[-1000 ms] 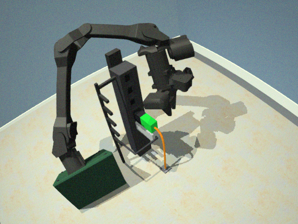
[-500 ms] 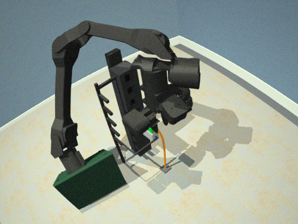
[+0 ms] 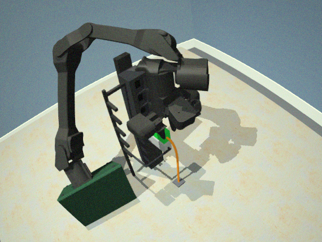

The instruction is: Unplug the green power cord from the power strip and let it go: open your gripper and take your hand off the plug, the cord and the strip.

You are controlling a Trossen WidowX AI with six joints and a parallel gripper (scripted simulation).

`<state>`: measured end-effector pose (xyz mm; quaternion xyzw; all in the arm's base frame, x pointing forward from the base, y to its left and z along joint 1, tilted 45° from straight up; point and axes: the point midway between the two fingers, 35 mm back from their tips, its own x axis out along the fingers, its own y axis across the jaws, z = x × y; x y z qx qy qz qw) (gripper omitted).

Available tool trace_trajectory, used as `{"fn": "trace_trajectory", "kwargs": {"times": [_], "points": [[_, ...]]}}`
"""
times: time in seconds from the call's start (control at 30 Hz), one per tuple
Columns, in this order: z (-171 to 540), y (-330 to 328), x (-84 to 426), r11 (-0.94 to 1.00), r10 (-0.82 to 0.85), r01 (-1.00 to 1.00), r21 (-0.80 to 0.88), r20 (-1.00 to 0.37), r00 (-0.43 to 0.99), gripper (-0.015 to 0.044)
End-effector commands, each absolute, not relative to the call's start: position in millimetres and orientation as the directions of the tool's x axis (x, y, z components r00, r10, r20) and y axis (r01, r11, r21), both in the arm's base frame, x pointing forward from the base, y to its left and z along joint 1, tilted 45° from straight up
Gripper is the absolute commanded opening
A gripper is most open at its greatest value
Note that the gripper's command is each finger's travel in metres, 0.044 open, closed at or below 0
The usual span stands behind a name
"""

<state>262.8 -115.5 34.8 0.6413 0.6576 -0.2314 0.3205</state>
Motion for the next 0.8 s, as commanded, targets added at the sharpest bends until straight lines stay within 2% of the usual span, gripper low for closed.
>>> {"fn": "trace_trajectory", "kwargs": {"times": [0.0,0.77], "points": [[39,-110,262,0.063,0.699,0.993,0.104,-0.714,0.030,0.0160],[40,-92,260,0.063,0.700,0.993,0.104,-0.713,0.030,0.0160]]}}
